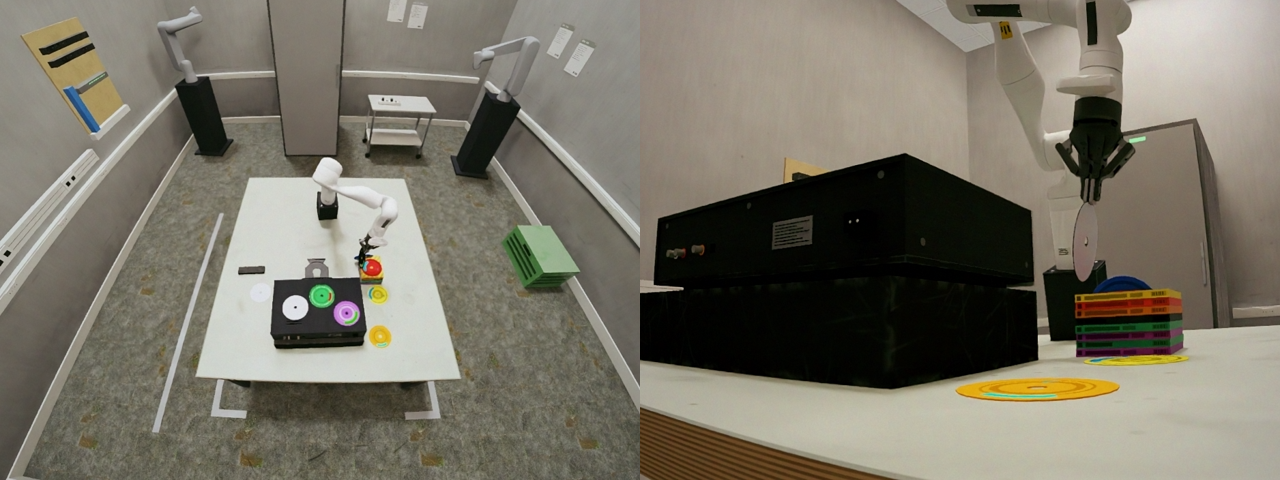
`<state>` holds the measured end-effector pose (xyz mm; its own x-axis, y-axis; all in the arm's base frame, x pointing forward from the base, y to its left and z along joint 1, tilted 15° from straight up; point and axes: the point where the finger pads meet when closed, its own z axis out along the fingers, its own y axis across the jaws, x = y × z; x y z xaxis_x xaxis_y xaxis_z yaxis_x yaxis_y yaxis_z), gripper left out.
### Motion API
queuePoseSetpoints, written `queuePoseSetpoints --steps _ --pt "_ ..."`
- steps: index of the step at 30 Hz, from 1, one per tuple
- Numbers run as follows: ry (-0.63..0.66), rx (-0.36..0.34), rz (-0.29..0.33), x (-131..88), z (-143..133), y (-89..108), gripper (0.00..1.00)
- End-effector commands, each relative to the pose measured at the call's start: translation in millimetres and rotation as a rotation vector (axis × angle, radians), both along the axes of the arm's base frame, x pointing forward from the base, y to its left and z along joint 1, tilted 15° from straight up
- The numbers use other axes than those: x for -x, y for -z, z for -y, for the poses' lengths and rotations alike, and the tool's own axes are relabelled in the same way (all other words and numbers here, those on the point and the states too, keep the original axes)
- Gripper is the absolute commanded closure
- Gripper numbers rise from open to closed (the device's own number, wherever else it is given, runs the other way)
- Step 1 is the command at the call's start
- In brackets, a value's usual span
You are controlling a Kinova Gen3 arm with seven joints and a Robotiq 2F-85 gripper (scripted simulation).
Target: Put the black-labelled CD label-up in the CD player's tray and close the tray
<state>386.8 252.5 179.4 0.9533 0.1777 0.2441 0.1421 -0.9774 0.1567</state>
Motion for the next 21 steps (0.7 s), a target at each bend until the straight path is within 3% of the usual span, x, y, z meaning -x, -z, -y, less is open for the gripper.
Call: queuePoseSetpoints --steps 1,21 --pt "0.005 -0.003 0.012 -1.2 1.2 -11.3 0.89" --pt "0.005 -0.003 0.012 7.5 3.4 -45.0 0.89"
